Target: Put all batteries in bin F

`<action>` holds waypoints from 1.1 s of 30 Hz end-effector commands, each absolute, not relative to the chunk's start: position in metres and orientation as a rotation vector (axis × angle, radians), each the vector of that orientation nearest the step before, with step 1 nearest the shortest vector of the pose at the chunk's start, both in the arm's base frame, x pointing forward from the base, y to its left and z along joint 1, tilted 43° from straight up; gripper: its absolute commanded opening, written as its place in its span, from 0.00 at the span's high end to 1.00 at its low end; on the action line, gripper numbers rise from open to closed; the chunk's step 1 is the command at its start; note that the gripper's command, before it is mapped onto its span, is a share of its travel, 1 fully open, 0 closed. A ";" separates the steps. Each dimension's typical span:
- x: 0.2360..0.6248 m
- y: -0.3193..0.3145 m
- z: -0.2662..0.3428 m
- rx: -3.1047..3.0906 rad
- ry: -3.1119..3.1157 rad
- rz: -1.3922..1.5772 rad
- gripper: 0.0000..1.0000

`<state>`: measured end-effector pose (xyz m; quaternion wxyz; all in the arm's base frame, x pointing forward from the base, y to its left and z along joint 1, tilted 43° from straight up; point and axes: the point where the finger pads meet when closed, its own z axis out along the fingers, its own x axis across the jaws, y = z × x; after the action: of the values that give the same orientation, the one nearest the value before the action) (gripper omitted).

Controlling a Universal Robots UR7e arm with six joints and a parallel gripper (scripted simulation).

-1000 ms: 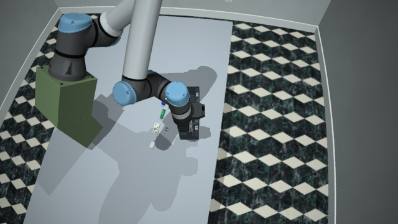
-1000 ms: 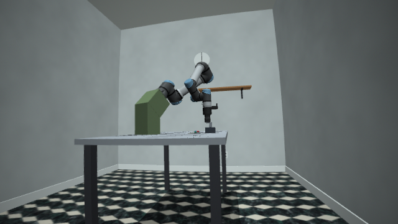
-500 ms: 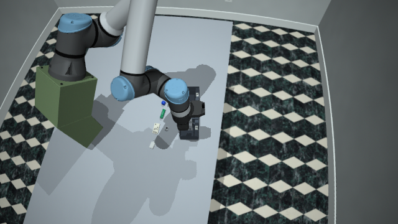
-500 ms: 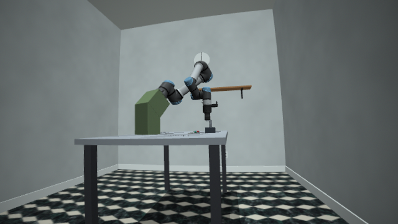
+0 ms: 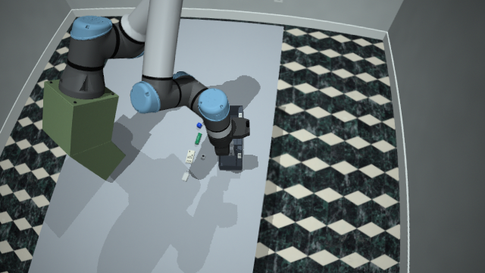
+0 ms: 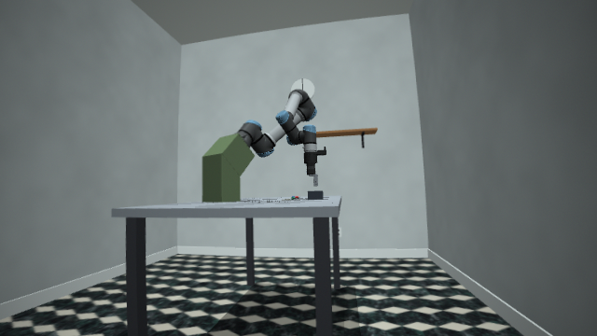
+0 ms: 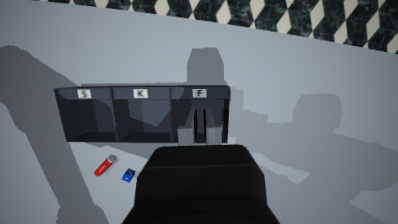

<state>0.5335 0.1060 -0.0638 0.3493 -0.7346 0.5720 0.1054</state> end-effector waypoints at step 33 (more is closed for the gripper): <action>0.511 0.174 -0.020 -1.904 1.482 0.274 0.69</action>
<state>0.5092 0.1702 -0.0160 0.3493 -0.7350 0.5715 0.1061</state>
